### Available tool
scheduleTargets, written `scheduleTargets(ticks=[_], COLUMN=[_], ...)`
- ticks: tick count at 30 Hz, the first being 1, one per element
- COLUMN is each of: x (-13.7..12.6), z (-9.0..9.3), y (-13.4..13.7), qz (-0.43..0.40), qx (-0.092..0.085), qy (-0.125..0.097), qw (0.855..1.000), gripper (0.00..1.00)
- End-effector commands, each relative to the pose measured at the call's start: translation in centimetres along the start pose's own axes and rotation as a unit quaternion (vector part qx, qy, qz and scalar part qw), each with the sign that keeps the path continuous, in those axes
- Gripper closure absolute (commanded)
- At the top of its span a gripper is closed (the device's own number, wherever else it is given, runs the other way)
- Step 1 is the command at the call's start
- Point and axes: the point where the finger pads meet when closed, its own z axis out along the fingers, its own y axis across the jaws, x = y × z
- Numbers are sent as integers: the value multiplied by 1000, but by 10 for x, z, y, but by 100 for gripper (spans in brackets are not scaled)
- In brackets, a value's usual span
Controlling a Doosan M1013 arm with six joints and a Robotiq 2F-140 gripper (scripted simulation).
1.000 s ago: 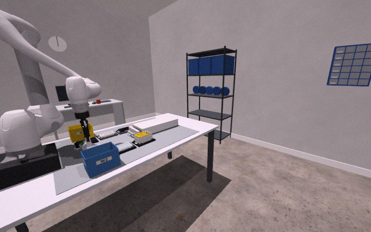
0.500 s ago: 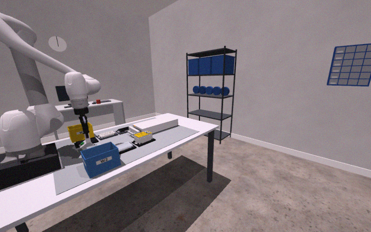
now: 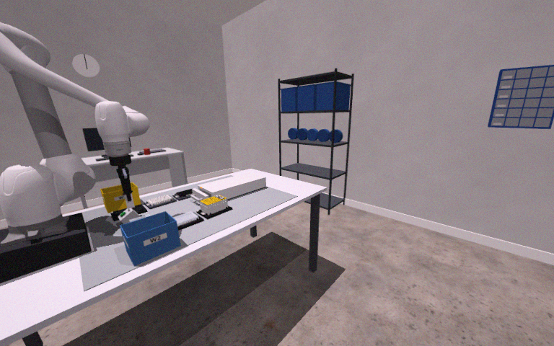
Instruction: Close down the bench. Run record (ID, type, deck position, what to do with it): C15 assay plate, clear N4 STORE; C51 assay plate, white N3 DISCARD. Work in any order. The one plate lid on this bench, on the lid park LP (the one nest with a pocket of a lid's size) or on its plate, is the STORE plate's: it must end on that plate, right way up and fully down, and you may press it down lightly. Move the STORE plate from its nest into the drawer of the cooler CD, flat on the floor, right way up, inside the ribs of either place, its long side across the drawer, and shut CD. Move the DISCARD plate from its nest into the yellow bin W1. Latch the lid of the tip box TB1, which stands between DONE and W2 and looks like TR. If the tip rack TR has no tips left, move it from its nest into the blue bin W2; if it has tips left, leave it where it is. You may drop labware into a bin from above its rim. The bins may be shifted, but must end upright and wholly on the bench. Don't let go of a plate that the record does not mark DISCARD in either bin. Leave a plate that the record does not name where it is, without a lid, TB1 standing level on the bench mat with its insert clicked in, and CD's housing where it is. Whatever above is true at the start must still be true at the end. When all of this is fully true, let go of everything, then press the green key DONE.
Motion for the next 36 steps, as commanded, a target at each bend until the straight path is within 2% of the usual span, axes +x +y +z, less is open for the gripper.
scheduleTargets(ticks=[1, 9, 10, 36], x=[0, 0, 4, 89], z=[-1, -1, 0, 11], y=[0, 0, -2, -44], qz=[0, 0, -9, -9], qx=[0, 0, 0, 0], qy=[0, 0, 0, 0], qw=[1000, 1000, 1000, 1000], gripper=[100, 100, 13, 13])
